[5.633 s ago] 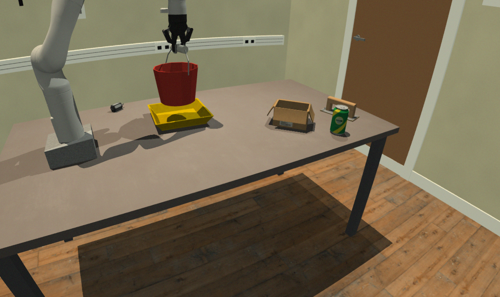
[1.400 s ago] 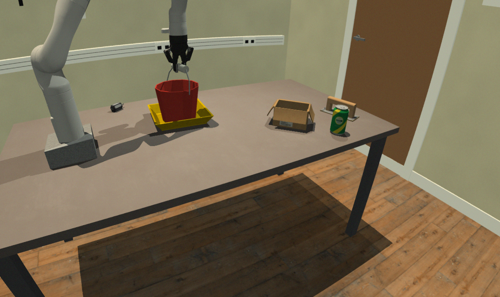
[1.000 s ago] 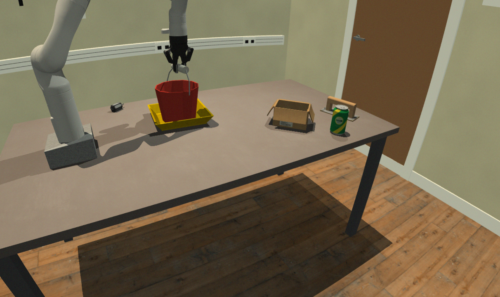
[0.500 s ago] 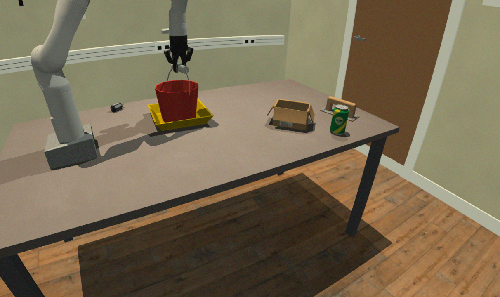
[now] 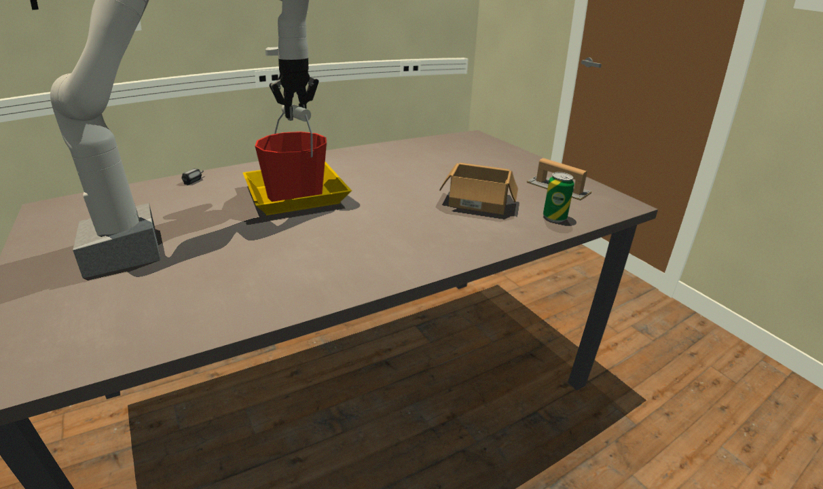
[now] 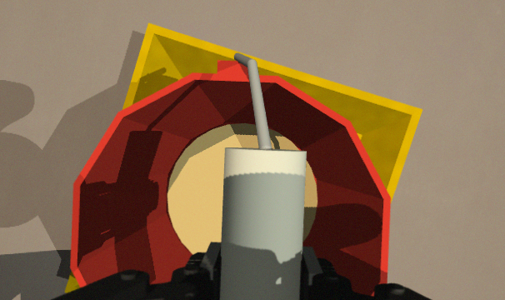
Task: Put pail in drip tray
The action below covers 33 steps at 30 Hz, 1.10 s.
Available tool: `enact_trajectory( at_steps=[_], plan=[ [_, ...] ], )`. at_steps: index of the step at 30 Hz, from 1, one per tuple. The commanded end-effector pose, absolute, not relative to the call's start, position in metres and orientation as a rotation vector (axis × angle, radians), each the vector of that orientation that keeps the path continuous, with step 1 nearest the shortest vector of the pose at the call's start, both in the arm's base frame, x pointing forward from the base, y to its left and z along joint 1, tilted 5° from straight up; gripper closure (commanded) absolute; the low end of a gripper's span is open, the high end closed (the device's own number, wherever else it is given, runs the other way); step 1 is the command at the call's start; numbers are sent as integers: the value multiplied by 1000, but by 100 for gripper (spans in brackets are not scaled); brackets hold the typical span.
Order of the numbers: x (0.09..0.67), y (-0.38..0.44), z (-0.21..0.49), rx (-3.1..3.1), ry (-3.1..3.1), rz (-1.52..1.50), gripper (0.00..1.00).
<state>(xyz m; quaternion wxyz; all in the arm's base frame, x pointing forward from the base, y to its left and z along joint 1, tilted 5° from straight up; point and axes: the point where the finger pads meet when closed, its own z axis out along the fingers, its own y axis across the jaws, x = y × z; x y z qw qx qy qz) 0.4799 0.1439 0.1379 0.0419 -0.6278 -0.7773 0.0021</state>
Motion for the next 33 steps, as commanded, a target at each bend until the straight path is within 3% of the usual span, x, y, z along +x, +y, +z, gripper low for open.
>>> enact_trajectory(
  at_steps=[1, 11, 12, 33],
  plan=[
    [480, 144, 139, -1922, -2380, 4, 90],
    [480, 144, 139, -1922, -2380, 4, 90],
    [480, 144, 139, -1922, -2380, 4, 0],
    [480, 144, 139, -1922, -2380, 4, 0]
  ],
)
